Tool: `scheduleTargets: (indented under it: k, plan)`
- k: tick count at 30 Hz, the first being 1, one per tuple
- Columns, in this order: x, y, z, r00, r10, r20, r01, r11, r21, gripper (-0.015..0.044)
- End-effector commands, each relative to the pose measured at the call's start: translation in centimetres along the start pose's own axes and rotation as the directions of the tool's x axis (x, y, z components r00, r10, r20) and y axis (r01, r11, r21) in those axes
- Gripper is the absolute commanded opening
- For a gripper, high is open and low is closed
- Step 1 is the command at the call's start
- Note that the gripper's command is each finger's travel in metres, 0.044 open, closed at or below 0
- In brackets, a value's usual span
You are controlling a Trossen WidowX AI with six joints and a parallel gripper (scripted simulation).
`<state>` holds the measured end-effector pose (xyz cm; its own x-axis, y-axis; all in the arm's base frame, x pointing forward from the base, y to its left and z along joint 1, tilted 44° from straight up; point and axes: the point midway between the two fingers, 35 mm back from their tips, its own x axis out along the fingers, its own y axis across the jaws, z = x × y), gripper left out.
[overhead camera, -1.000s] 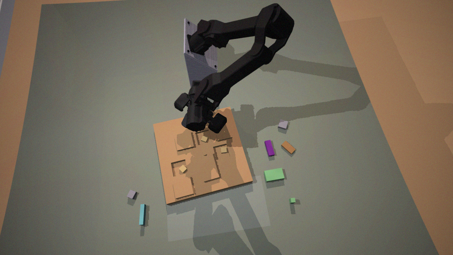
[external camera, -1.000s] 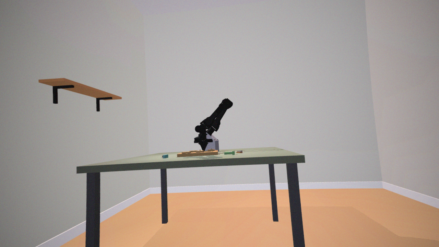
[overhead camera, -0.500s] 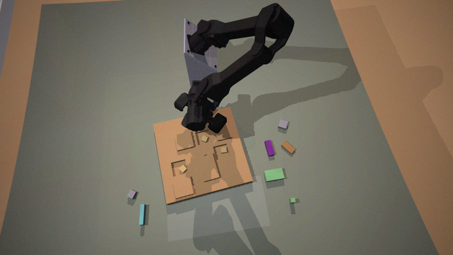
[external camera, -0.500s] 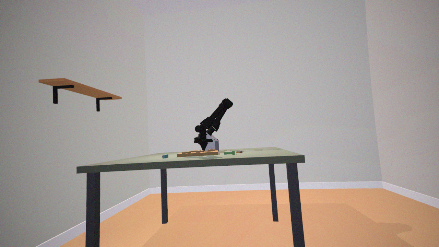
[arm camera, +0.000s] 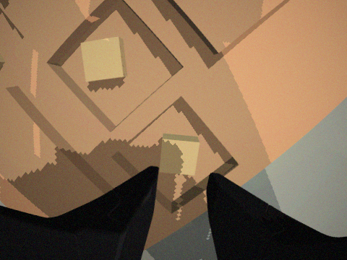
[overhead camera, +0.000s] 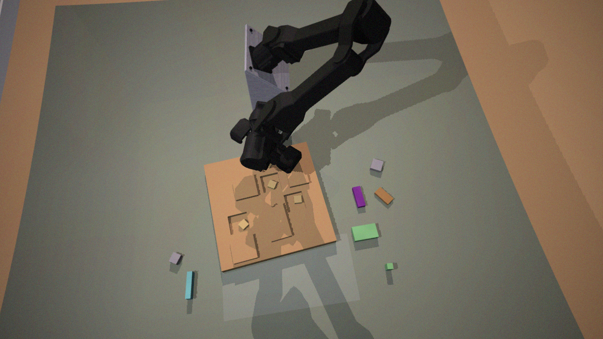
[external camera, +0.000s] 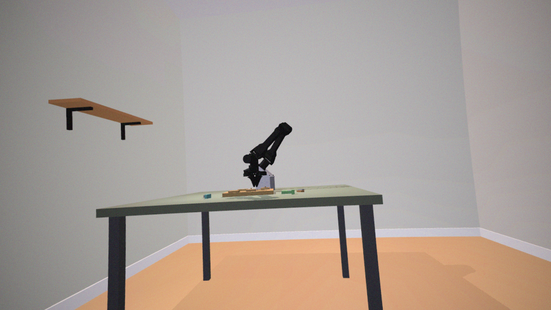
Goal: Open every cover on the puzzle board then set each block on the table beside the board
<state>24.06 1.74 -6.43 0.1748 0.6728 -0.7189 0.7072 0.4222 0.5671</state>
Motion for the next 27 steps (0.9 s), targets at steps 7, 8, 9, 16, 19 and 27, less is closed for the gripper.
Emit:
scheduleTargets:
  k: [7,8,9,16,19,27]
  plan:
    - [-4.2,0.2,0.2,1.0,0.001,0.008,-0.001,1.0,-0.026,0.0144]
    - [-4.3,0.2,0.2,1.0,0.002,0.008,-0.001,1.0,-0.026,0.0144]
    - [-4.3,0.2,0.2,1.0,0.002,0.008,-0.001,1.0,-0.026,0.0144]
    - [-3.3,0.2,0.2,1.0,0.001,0.009,-0.001,1.0,-0.026,0.0144]
    - [-2.6,0.2,0.2,1.0,0.001,0.008,-0.001,1.0,-0.026,0.0144]
    - [-0.9,0.2,0.1,1.0,0.003,0.007,-0.002,1.0,-0.026,0.0144]
